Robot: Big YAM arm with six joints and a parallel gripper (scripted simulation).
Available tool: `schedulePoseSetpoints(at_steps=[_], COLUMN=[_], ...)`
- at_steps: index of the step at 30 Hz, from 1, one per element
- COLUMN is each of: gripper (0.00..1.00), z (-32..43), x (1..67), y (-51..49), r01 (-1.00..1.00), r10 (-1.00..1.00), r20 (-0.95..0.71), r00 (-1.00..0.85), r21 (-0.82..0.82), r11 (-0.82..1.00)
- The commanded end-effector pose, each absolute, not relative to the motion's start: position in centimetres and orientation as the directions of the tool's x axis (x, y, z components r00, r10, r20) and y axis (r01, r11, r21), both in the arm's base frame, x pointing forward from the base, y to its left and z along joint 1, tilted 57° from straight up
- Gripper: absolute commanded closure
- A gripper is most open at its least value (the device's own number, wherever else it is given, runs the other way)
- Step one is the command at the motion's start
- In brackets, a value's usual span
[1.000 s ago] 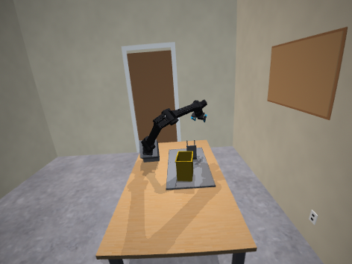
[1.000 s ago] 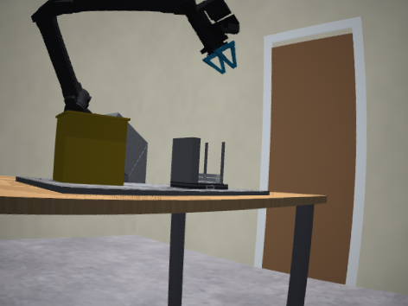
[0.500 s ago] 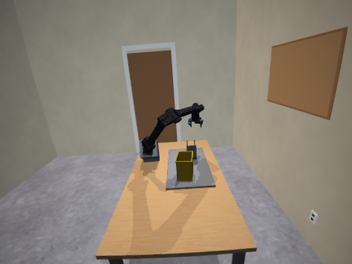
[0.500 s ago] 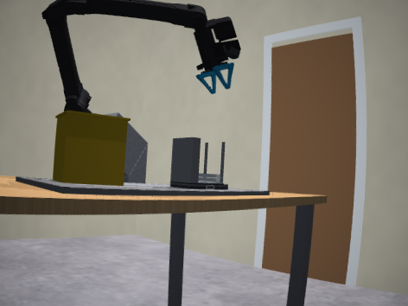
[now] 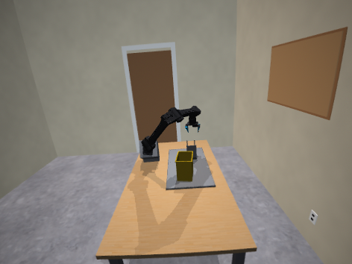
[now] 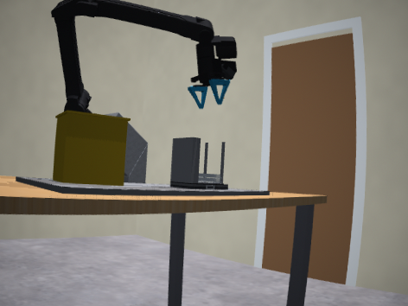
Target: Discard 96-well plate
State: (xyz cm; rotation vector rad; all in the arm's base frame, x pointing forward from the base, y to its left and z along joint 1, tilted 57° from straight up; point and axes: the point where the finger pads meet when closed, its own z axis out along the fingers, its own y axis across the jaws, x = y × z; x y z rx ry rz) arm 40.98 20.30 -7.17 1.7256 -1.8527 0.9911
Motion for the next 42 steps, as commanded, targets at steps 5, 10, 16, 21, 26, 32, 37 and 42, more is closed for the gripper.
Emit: schedulePoseSetpoints(at_steps=[5, 10, 16, 21, 26, 32, 37, 42], gripper=[0.00, 0.00, 0.00, 0.00, 0.00, 0.00, 0.00, 0.00], z=[-8.2, -8.2, -7.8, -8.0, -8.0, -8.0, -8.0, -8.0], x=[39.3, 39.0, 39.2, 39.1, 39.1, 39.1, 39.1, 39.1], y=[16.8, 16.2, 16.4, 16.3, 16.3, 16.3, 16.3, 16.3], r01=[-0.993, -0.993, -0.993, -0.993, -0.993, -0.993, -0.993, -0.993], r10=[-0.562, -0.536, -0.542, -0.540, -0.540, -0.540, -0.540, -0.540], r20=[0.827, 0.844, 0.840, 0.841, 0.841, 0.841, 0.841, 0.841], r00=[-0.027, -0.006, -0.013, -0.011, -0.011, -0.011, -0.011, -0.011], r21=[-0.088, -0.067, -0.076, -0.073, -0.073, -0.073, -0.073, -0.073], r11=[-0.082, -0.094, -0.094, -0.094, -0.094, -0.094, -0.094, -0.094])
